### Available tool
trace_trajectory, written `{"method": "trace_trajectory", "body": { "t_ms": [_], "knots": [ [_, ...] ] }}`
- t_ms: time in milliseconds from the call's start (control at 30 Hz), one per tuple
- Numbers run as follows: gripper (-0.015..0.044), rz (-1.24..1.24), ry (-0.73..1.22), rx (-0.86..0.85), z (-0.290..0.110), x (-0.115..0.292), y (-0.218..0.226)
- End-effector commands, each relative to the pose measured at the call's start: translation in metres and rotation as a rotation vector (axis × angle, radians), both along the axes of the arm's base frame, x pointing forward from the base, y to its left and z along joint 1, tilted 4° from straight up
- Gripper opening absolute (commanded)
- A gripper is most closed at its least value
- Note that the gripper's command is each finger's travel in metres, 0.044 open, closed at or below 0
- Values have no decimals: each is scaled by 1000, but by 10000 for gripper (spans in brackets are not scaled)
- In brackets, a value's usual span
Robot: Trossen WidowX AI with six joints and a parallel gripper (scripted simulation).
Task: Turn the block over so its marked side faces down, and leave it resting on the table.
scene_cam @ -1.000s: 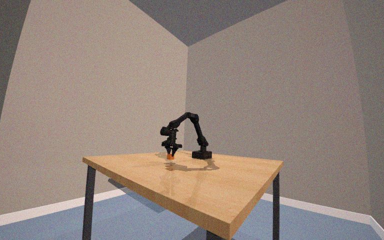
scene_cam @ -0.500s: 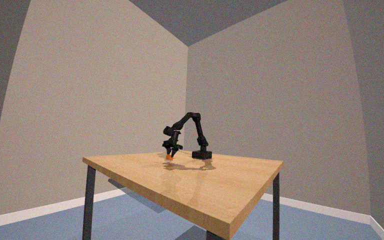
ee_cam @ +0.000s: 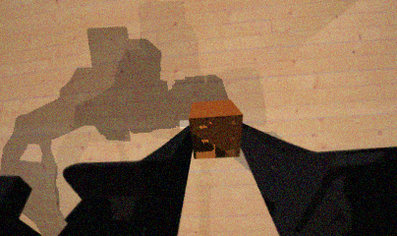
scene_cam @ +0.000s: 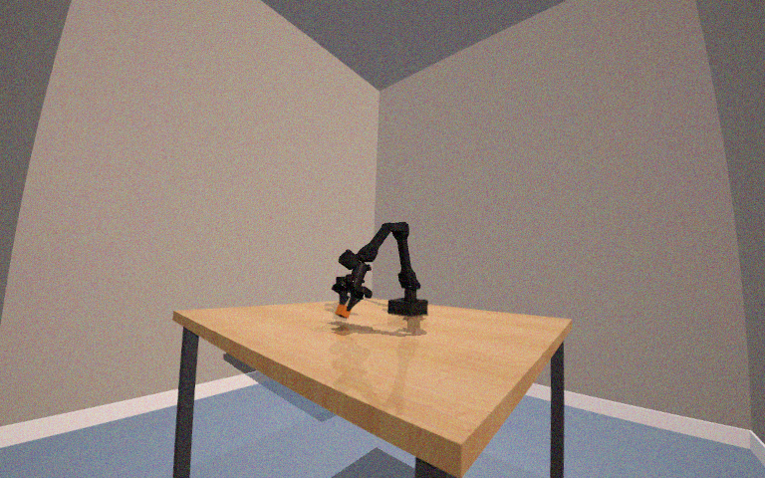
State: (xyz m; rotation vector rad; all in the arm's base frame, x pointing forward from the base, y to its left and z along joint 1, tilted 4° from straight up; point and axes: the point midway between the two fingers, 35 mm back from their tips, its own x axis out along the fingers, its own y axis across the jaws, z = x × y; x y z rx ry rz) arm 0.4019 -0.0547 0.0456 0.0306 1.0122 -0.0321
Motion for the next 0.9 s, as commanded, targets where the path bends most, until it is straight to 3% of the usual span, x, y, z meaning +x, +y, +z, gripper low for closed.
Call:
{"method": "trace_trajectory", "body": {
  "t_ms": [0,867],
  "knots": [
    [0,-2,-52,3,3,-2,0],
    [0,-11,-381,-10,-29,11,-1]
  ]
}}
